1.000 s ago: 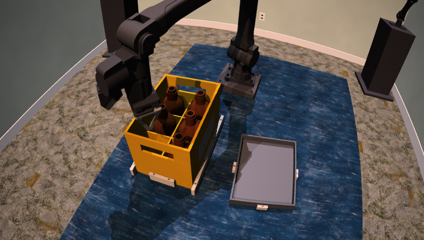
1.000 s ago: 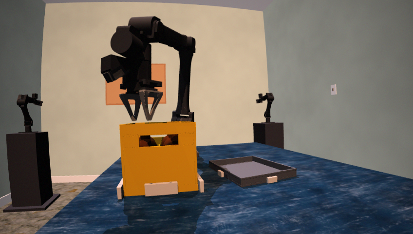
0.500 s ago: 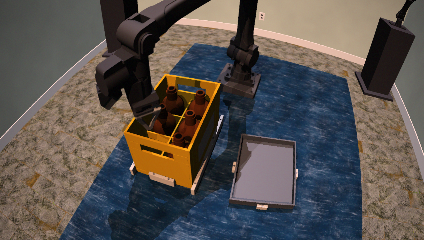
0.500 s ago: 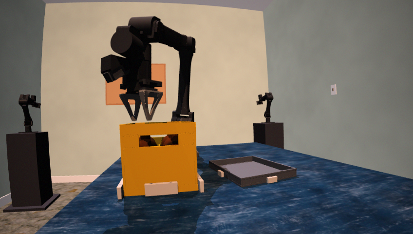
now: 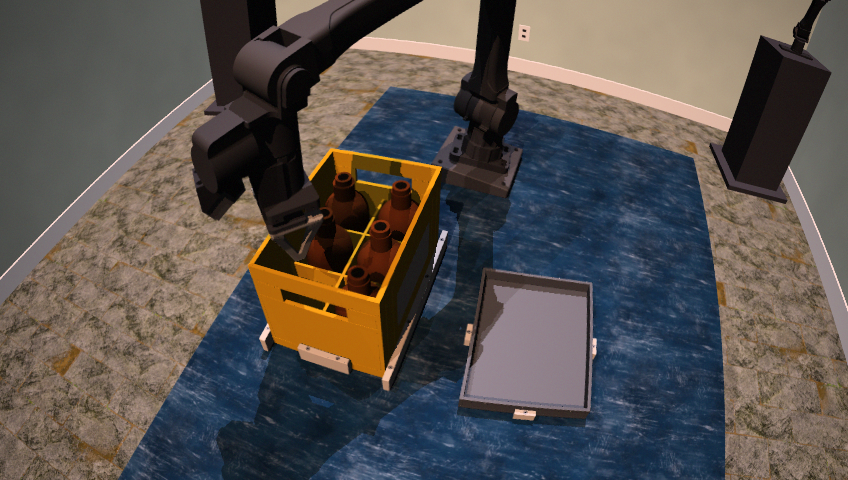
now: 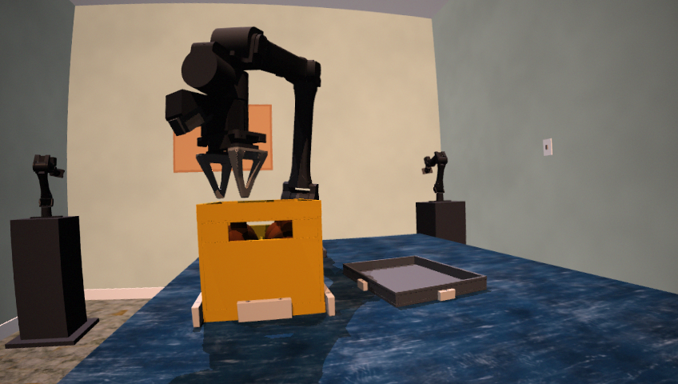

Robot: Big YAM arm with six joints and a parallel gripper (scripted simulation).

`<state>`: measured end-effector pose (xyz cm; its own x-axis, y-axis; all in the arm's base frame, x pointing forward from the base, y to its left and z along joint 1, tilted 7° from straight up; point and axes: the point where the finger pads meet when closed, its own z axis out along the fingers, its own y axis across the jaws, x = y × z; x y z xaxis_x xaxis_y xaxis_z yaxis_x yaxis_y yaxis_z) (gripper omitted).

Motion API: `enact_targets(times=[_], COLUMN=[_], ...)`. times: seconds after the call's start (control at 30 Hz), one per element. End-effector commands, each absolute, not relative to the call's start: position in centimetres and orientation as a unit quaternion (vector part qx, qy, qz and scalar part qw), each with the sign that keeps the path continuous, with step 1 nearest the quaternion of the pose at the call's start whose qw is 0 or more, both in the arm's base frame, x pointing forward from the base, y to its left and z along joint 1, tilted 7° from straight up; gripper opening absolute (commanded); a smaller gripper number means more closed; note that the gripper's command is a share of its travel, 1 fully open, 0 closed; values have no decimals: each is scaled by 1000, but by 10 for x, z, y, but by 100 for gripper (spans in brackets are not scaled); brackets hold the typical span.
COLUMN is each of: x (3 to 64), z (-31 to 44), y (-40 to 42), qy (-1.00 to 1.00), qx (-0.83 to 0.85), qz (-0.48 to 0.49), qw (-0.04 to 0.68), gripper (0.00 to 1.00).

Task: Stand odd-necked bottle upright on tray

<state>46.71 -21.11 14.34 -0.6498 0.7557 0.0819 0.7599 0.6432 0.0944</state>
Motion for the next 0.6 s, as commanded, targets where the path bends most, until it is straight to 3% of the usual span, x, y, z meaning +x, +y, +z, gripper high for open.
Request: enact_targets(times=[0.0,0.57], x=[476,478], z=[145,142], y=[-210,-212], qy=[-906,-906], qx=[-418,-418], qz=[-60,-60], qw=[10,9], gripper=[61,61])
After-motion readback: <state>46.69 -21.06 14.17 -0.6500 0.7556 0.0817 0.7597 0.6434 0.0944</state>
